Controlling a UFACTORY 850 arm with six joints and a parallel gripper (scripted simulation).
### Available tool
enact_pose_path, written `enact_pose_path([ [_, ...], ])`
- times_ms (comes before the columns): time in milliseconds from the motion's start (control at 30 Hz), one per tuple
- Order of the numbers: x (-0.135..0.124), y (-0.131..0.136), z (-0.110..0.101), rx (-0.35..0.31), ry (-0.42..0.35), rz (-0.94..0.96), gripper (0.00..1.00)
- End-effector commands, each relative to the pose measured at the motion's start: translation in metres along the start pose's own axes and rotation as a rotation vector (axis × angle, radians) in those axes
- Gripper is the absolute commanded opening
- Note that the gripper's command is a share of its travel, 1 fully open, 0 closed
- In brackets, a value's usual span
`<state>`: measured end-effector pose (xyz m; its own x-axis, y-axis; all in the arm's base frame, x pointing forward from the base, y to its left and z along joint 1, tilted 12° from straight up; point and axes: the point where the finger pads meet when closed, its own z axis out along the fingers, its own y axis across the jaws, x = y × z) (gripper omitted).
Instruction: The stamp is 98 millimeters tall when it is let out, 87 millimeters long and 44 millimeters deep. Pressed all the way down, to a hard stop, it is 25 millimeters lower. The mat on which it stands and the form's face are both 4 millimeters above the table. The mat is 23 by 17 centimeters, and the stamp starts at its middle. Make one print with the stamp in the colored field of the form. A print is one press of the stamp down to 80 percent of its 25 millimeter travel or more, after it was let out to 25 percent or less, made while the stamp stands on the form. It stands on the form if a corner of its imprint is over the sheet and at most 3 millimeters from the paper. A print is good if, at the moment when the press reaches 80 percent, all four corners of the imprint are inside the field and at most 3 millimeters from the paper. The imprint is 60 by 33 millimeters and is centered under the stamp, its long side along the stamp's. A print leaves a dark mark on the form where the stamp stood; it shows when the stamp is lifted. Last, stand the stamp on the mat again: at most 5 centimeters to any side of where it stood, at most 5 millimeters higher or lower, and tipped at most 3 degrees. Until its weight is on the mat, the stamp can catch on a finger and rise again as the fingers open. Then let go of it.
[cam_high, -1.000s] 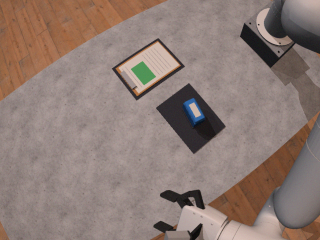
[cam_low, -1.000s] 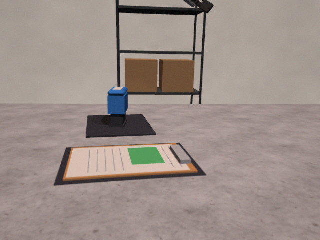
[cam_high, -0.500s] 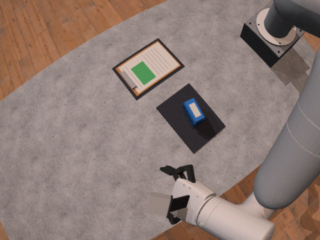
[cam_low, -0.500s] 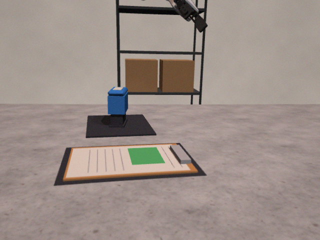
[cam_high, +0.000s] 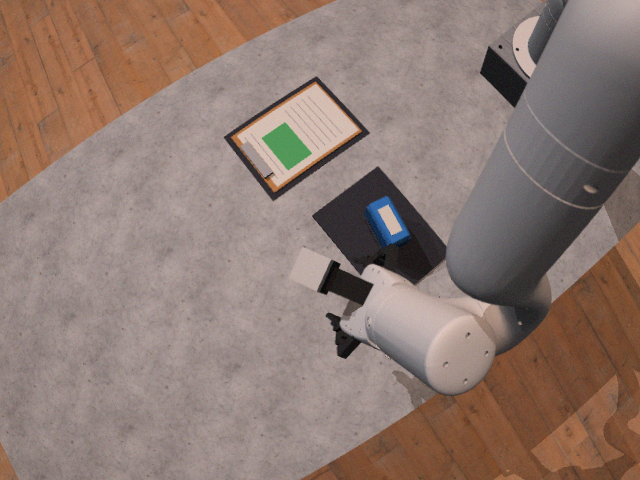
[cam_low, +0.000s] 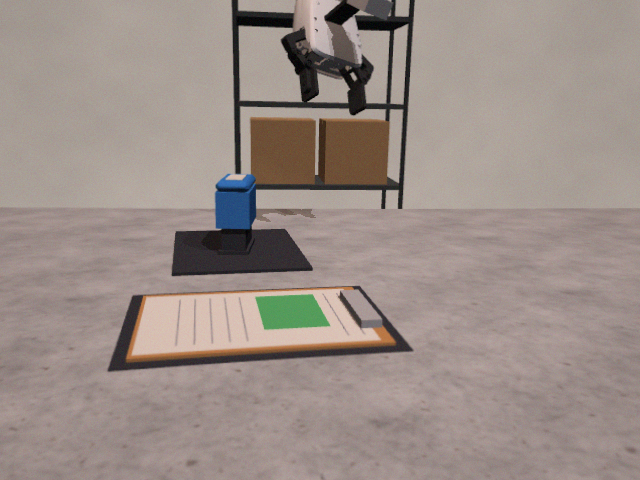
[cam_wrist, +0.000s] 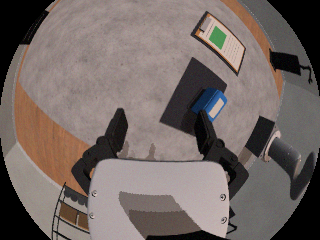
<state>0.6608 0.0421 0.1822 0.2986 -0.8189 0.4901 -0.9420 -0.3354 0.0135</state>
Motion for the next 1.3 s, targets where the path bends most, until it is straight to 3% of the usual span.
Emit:
enact_pose_path([
  [0,-0.012,0.037,0.023,0.036,-0.147,0.128,1.0],
  [33,-0.012,0.037,0.023,0.036,-0.147,0.128,1.0],
  [67,-0.018,0.057,0.032,0.039,-0.213,0.213,1.0],
  [167,-0.018,0.057,0.032,0.039,-0.213,0.213,1.0],
  [233,-0.029,0.091,0.045,0.046,-0.318,0.38,1.0],
  [300,-0.029,0.091,0.045,0.046,-0.318,0.38,1.0],
  [567,-0.038,0.146,0.059,0.065,-0.447,0.679,1.0],
  [1267,-0.038,0.149,0.06,0.066,-0.453,0.697,1.0],
])
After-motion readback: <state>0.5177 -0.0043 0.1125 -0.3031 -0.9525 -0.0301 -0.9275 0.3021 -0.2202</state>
